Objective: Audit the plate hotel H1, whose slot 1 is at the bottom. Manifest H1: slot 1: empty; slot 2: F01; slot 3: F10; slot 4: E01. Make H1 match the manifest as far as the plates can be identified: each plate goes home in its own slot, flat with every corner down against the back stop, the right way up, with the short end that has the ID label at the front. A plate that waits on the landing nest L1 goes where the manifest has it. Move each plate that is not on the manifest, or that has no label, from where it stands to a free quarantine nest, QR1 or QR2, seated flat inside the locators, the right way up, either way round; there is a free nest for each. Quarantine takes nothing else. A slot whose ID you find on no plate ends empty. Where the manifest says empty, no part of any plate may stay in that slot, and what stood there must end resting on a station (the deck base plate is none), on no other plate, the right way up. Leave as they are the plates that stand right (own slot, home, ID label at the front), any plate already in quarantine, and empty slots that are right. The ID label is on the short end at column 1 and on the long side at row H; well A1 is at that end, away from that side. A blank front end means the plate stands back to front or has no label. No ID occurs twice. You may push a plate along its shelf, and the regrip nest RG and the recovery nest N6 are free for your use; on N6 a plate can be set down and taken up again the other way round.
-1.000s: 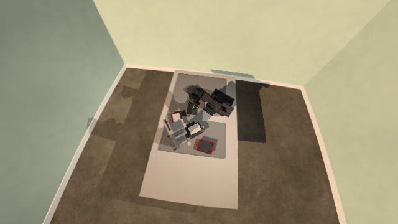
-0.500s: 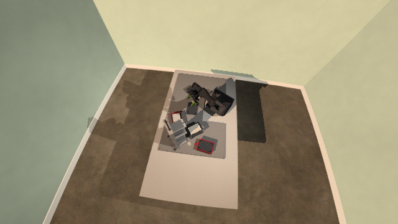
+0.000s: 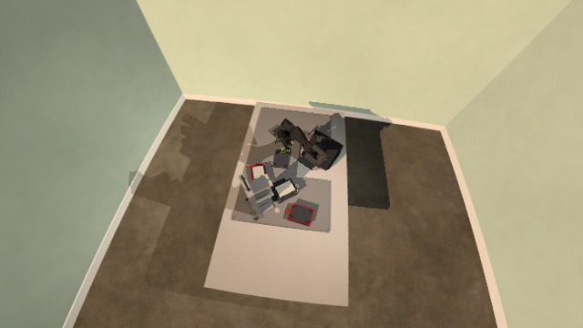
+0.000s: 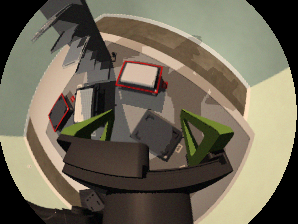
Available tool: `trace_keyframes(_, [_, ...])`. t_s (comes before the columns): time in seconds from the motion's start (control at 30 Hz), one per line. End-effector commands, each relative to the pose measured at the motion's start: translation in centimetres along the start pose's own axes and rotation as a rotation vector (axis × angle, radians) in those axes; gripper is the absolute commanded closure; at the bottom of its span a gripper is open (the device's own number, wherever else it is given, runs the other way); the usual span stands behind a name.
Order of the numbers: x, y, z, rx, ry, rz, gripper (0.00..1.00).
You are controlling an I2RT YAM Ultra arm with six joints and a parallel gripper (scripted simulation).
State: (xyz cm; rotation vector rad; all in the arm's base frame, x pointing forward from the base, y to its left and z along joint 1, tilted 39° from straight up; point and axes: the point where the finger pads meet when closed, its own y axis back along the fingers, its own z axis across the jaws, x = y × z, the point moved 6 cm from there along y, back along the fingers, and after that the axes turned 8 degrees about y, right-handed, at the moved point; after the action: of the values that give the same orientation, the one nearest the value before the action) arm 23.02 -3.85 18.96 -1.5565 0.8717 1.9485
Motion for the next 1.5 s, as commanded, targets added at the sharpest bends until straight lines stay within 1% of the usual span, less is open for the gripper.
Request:
trace_keyframes(0.0, [1.7, 2.4, -2.6, -0.017, 0.035, -0.032, 0.0])
trace_keyframes(0.27, [3.3, 3.6, -4.5, -0.014, 0.034, -0.032, 0.0])
trace_keyframes(0.37, [3.5, 3.8, -4.7, -0.014, 0.034, -0.032, 0.0])
trace_keyframes(1.13, [3.5, 3.7, -4.7, -0.013, 0.034, -0.032, 0.0])
trace_keyframes(1.33, [4.7, 2.4, -4.5, -0.015, 0.034, -0.032, 0.0])
trace_keyframes(1.47, [4.7, 2.4, -4.5, -0.015, 0.034, -0.032, 0.0])
